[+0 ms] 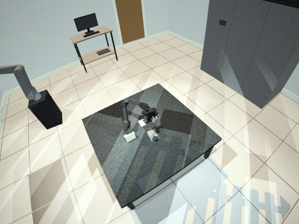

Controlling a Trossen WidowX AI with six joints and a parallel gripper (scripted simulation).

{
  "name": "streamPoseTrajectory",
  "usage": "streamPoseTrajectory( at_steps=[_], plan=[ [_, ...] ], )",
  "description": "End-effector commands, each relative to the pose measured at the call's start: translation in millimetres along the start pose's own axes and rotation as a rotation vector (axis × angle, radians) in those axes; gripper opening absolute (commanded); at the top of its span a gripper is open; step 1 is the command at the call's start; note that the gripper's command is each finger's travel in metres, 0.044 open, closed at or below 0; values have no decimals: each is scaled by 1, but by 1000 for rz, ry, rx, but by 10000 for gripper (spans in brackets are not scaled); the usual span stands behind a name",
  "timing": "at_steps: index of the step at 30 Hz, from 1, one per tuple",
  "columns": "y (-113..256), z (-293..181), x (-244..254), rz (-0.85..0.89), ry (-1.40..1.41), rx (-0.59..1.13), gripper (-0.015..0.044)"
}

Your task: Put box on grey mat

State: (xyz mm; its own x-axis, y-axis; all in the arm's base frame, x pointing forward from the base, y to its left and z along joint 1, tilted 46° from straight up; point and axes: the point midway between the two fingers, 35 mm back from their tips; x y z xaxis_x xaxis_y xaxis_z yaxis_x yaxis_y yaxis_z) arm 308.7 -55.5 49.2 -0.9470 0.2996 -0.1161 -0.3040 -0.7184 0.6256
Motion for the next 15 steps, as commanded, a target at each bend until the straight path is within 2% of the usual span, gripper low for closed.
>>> streamPoseTrajectory(
  at_steps=[1,15],
  plan=[
    [6,0,0,1,2,3,159],
    [18,-2,6,2,0,3,159]
  ],
)
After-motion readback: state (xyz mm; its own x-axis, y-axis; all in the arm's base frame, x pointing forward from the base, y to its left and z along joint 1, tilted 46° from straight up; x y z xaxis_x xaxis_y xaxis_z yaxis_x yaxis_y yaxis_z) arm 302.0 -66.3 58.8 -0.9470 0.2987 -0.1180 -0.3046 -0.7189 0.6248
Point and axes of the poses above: the point midway between the two fingers, 35 mm back from their tips, its own y axis back along the fingers, its own x axis across the jaws, z = x × y, and after that the axes turned 15 degrees about -y, right-handed
